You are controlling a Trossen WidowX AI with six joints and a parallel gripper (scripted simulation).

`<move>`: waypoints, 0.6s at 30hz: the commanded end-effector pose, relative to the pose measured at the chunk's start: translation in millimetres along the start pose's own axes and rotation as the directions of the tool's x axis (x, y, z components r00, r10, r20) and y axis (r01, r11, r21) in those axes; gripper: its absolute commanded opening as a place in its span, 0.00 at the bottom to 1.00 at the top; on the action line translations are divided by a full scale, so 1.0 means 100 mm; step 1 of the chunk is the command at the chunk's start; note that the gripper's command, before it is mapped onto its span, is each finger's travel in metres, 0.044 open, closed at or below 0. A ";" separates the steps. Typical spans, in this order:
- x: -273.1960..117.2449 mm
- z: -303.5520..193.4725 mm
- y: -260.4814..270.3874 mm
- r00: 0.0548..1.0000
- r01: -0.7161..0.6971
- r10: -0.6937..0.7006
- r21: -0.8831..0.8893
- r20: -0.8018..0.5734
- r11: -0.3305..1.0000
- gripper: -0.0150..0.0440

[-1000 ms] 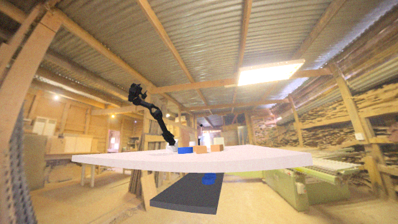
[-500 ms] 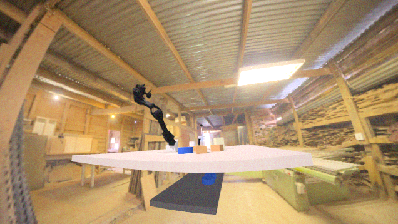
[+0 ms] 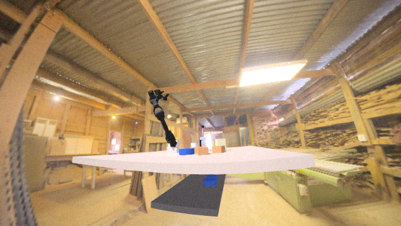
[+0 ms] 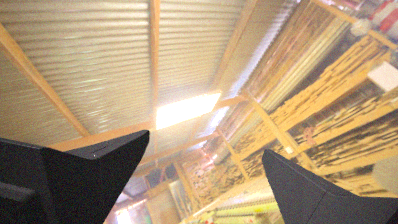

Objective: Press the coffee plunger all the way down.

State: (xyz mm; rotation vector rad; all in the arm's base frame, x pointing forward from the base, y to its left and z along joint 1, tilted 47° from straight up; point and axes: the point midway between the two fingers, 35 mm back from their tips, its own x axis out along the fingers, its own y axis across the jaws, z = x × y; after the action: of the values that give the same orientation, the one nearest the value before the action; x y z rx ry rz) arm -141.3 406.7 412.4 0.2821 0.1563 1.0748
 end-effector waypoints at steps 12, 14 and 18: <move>1.14 -1.00 -2.01 0.858 0.343 -0.487 -0.523 -0.163 0.780 1.00; 1.18 -1.10 -2.32 0.813 0.365 -0.553 -0.577 -0.185 0.730 1.00; 1.18 -1.28 -2.97 0.700 0.388 -0.677 -0.674 -0.228 0.629 1.00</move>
State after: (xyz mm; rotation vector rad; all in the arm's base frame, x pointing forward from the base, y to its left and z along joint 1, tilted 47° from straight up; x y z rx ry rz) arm 90.4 420.5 236.2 -0.4497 0.2409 0.5864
